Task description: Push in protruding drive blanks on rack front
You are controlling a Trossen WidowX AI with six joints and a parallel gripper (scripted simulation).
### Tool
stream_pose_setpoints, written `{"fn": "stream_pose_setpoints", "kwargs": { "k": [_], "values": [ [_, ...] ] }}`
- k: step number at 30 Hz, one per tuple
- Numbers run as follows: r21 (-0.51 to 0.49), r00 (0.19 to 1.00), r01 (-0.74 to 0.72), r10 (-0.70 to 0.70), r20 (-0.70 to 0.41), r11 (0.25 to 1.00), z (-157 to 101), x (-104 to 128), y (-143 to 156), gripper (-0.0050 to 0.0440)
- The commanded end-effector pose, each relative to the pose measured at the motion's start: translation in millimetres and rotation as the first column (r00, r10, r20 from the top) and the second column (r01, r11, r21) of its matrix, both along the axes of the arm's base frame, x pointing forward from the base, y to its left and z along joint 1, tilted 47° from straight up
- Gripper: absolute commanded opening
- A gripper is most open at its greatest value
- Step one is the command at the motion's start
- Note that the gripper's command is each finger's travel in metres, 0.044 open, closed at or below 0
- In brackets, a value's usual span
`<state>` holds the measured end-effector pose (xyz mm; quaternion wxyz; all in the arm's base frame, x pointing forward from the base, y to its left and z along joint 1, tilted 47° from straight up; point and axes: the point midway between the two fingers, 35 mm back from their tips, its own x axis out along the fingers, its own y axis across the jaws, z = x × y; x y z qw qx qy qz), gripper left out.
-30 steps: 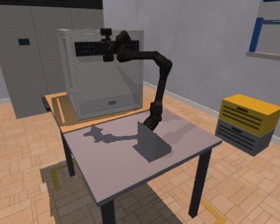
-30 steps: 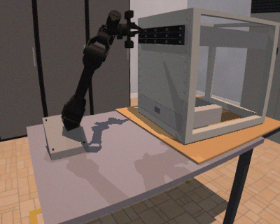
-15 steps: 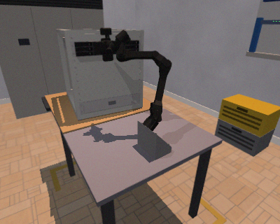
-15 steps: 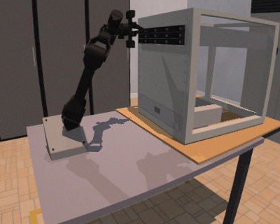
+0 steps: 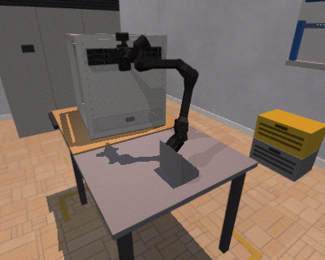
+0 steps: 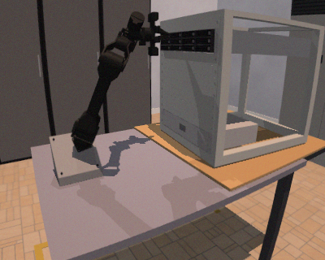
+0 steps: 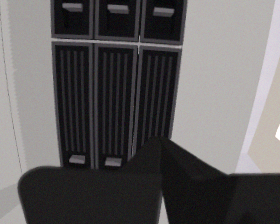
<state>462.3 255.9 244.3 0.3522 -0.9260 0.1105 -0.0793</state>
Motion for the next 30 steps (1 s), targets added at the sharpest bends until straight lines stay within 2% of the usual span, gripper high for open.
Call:
{"fn": "stream_pose_setpoints", "kwargs": {
  "k": [1,30],
  "values": [
    [0.015,1.0,-0.004,0.004,0.015,1.0,7,4,1,-0.005],
    [0.015,1.0,-0.004,0.004,0.015,1.0,8,16,-2,-0.005]
  ]
}}
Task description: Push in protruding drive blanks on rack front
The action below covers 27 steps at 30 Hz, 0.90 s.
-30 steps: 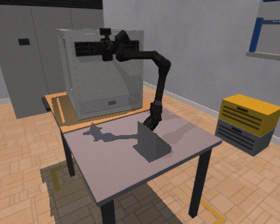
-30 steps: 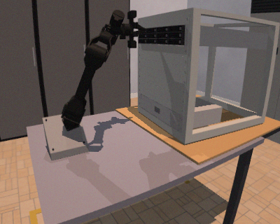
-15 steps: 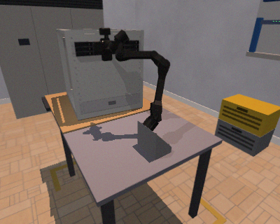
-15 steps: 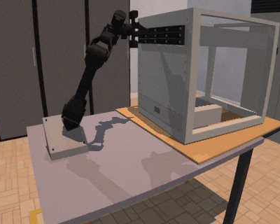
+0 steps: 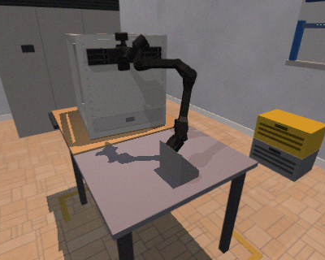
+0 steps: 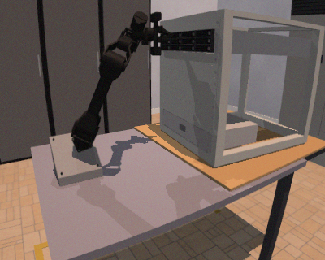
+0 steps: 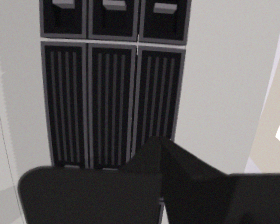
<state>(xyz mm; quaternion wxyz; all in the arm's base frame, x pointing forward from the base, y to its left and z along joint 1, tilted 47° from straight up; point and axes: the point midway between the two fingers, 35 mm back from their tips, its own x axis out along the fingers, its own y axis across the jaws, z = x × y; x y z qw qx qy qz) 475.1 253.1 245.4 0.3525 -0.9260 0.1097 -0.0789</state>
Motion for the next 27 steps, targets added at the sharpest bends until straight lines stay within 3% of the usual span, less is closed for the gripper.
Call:
{"fn": "stream_pose_setpoints", "kwargs": {
  "k": [1,27],
  "values": [
    [0.014,1.0,-0.003,0.002,0.015,1.0,7.4,2.8,1.0,-0.005],
    [0.014,1.0,-0.003,0.002,0.015,1.0,7.7,6.2,-0.3,-0.005]
  ]
}}
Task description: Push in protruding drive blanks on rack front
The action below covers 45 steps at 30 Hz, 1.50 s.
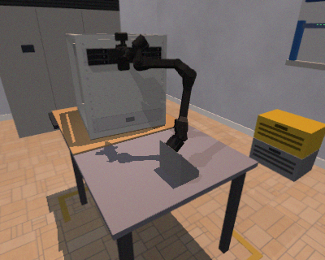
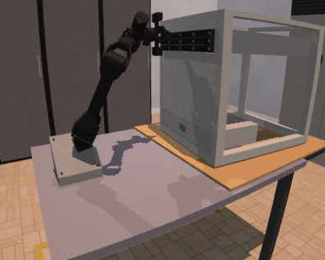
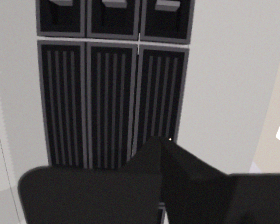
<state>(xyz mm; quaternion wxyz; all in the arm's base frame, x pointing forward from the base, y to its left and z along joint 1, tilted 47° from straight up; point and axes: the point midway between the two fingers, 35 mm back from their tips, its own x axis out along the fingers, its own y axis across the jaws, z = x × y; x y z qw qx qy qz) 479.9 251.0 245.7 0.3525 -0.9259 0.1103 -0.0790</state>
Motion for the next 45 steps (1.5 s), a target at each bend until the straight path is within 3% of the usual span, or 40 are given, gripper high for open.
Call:
{"fn": "stream_pose_setpoints", "kwargs": {
  "k": [1,45],
  "values": [
    [0.014,1.0,-0.004,0.004,0.015,1.0,7.4,1.4,1.8,-0.005],
    [0.014,1.0,-0.004,0.004,0.015,1.0,8.2,10.1,-0.6,-0.005]
  ]
}}
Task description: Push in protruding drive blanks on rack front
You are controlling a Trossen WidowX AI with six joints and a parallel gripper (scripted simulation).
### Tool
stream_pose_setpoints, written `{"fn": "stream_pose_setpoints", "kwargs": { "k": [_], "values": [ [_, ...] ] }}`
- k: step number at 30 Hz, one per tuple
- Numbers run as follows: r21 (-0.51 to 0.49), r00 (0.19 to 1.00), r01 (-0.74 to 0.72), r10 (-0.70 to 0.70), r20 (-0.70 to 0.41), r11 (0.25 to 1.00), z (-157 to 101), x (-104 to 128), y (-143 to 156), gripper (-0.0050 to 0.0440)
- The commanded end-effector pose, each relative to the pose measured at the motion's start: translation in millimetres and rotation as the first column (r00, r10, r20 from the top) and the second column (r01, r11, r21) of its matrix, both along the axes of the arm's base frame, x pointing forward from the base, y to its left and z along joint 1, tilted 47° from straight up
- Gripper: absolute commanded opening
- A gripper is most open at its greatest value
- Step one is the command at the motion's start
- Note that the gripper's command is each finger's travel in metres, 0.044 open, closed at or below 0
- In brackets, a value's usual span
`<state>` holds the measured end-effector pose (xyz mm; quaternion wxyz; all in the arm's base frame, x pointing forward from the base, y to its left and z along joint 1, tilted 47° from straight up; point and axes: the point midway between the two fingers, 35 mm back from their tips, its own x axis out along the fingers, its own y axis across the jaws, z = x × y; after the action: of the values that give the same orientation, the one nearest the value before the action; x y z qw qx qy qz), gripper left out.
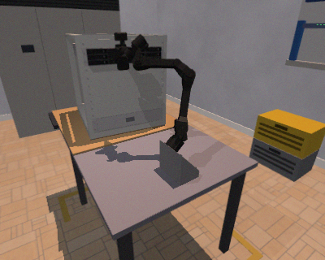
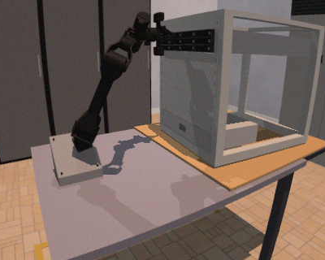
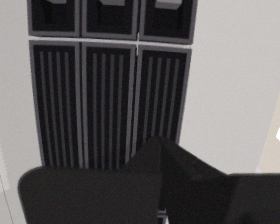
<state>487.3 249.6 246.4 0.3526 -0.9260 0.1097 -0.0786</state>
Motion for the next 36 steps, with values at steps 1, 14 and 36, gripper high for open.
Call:
{"fn": "stream_pose_setpoints", "kwargs": {
  "k": [1,14,36],
  "values": [
    [0.014,1.0,-0.002,0.002,0.015,1.0,8,3,1,-0.005],
    [0.014,1.0,-0.002,0.002,0.015,1.0,8,3,1,-0.005],
    [0.014,1.0,-0.002,0.002,0.015,1.0,0,-57,12,-0.005]
  ]
}}
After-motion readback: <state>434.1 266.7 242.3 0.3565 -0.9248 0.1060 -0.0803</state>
